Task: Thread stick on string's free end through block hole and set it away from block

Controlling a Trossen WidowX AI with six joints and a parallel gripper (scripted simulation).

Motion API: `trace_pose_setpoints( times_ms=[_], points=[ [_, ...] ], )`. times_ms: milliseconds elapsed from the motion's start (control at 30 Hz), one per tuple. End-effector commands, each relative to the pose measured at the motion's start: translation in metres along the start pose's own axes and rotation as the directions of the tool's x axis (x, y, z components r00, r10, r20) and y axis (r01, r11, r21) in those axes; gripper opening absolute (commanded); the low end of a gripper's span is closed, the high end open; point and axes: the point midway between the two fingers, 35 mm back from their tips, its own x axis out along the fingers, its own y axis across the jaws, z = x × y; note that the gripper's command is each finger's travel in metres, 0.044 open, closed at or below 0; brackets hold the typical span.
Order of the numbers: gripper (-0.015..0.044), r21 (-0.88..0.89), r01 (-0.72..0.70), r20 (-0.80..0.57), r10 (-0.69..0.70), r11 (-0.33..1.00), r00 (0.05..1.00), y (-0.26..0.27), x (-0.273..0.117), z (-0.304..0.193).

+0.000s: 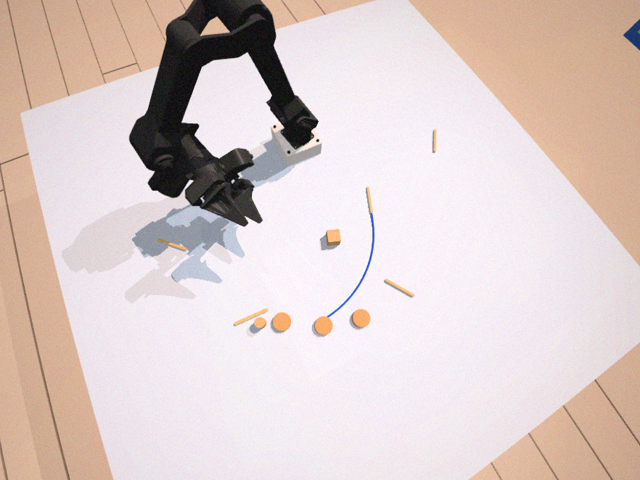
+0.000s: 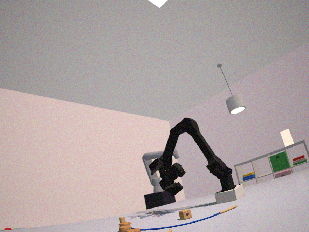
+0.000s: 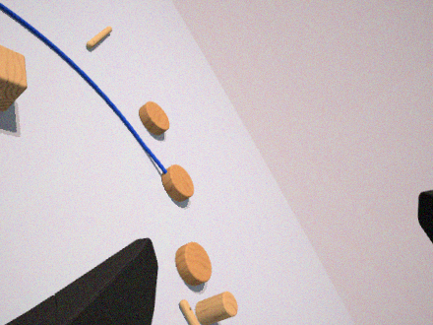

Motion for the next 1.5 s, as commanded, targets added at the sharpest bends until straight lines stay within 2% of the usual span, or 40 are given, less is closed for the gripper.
trace_pose_setpoints(
  times_ms=[0,100,200,333,467,533,633,733,800,933,1100,1300,1467],
  points=[
    [0.0426,0.0,0.0,0.0,0.0,1.0,1.0,0.0,0.0,0.0],
    [0.044,-0.081,-0.025,0.022,0.027,0.996,0.999,0.002,0.005,0.003],
    [0.044,-0.422,-0.087,0.106,0.145,0.902,0.984,0.013,0.022,0.017],
    [0.044,-0.807,-0.024,0.2,0.311,0.59,0.929,0.03,0.042,0.034],
    [0.044,-0.965,0.201,0.258,0.469,0.169,0.845,0.046,0.058,0.05],
    [0.044,-0.936,0.349,0.273,0.543,-0.041,0.794,0.054,0.064,0.057],
    [0.044,-0.758,0.574,0.276,0.645,-0.309,0.712,0.064,0.073,0.066],
    [0.044,-0.446,0.752,0.257,0.736,-0.485,0.627,0.074,0.08,0.073],
    [0.044,-0.19,0.821,0.233,0.788,-0.538,0.57,0.08,0.084,0.077],
    [0.044,0.235,0.828,0.175,0.86,-0.509,0.48,0.087,0.091,0.083],
    [0.044,0.654,0.671,0.087,0.916,-0.35,0.392,0.093,0.099,0.088],
    [0.044,0.951,0.301,-0.027,0.948,-0.074,0.317,0.097,0.109,0.093],
    [0.044,0.982,-0.091,-0.137,0.952,0.168,0.273,0.097,0.118,0.098]
  ],
)
